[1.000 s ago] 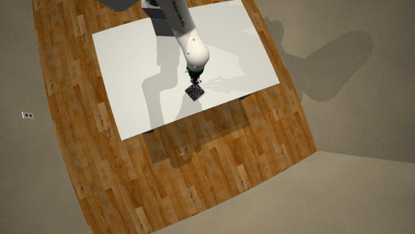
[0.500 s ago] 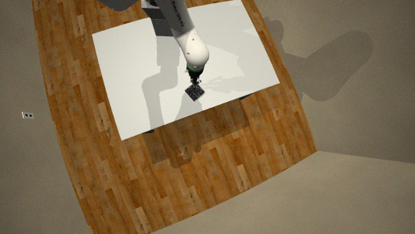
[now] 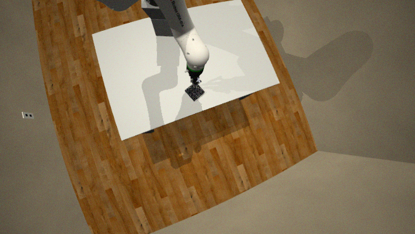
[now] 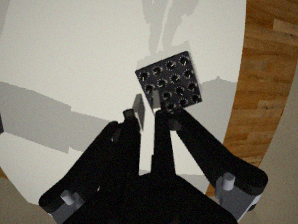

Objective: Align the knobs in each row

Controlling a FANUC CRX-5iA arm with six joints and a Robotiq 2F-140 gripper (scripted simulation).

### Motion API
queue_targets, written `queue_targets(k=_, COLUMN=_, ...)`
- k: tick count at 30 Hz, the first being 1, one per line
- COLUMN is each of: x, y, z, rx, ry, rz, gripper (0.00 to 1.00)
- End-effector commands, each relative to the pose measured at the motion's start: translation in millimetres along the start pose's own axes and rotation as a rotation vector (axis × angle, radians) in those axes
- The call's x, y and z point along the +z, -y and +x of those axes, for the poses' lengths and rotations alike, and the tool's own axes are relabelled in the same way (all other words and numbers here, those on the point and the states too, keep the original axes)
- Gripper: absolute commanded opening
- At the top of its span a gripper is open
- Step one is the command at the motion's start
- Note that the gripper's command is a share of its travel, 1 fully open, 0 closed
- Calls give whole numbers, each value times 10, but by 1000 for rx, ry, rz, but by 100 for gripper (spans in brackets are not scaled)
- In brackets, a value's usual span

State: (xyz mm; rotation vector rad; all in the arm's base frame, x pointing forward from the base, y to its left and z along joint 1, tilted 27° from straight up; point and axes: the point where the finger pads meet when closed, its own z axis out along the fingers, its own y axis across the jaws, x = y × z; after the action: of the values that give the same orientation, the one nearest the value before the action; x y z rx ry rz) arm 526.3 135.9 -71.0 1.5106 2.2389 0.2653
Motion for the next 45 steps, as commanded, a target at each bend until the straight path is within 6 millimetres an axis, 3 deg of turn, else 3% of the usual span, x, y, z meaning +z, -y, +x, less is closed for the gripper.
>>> queue_targets(k=1, x=1, y=-1, z=1, rx=0, ry=0, rz=0, gripper=12)
queue_targets(k=15, x=56, y=0, z=0, rx=0, ry=0, rz=-2, gripper=12)
queue_targets(k=45, x=389, y=8, z=1, rx=0, ry=0, rz=-2, gripper=12)
